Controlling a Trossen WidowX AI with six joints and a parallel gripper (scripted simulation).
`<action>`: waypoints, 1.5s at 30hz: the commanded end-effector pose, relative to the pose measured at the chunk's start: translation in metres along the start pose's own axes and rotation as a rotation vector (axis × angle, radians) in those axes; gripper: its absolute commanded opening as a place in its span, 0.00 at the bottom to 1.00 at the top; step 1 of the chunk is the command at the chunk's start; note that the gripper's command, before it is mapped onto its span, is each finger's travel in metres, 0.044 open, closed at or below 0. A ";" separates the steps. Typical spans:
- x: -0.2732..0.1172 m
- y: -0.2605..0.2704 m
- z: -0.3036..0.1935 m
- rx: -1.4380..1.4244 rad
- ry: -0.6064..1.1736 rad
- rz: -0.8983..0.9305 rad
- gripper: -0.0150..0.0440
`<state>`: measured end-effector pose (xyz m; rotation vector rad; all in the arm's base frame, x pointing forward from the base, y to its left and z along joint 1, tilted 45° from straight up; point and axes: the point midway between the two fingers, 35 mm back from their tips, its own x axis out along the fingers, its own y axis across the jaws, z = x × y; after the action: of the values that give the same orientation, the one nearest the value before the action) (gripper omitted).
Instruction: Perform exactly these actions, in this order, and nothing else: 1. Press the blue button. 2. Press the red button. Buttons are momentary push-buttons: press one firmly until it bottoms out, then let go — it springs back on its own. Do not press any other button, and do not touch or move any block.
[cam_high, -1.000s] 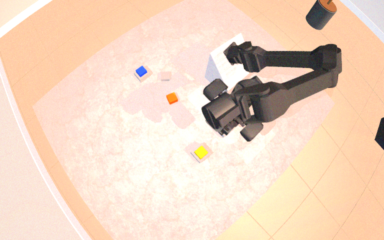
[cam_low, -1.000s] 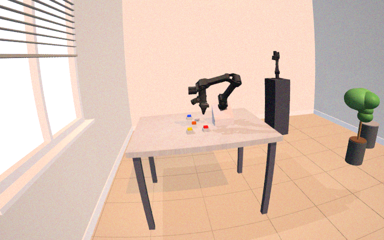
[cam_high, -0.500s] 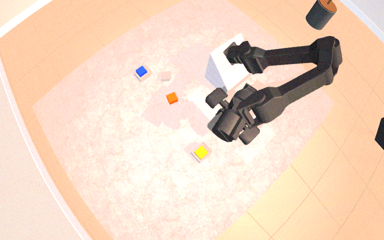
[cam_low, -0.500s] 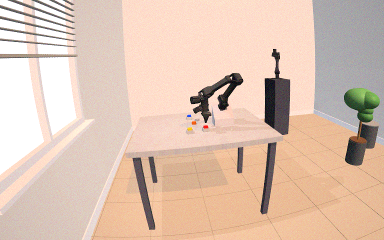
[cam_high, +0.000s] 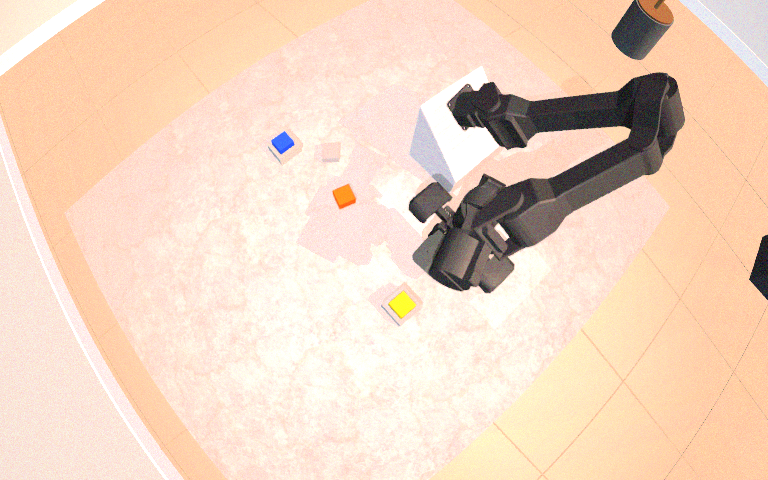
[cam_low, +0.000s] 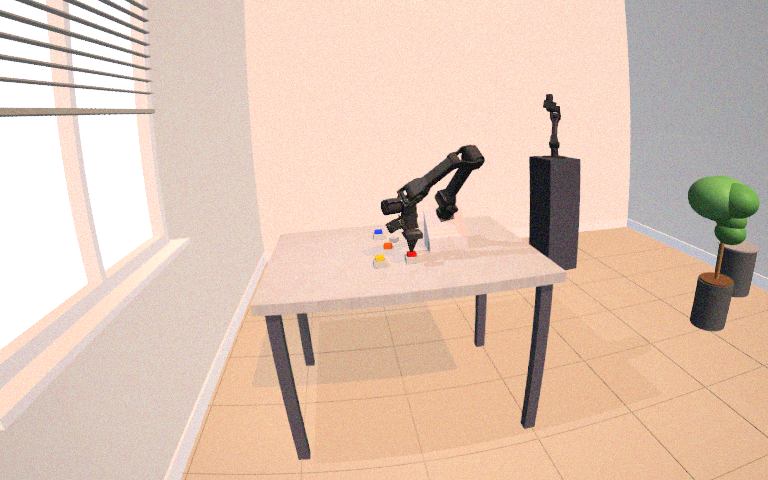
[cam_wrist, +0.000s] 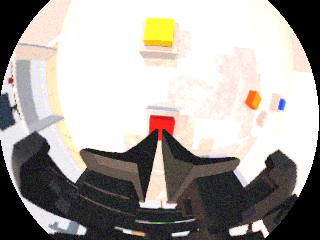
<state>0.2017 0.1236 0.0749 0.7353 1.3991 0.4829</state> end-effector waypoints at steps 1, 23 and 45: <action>0.006 -0.002 0.000 0.005 -0.001 -0.006 0.29; 0.010 0.000 0.000 0.001 -0.001 0.000 0.29; -0.084 0.037 0.067 0.003 -0.004 -0.007 0.91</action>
<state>0.2584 0.0802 0.1574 0.7287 1.3926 0.4676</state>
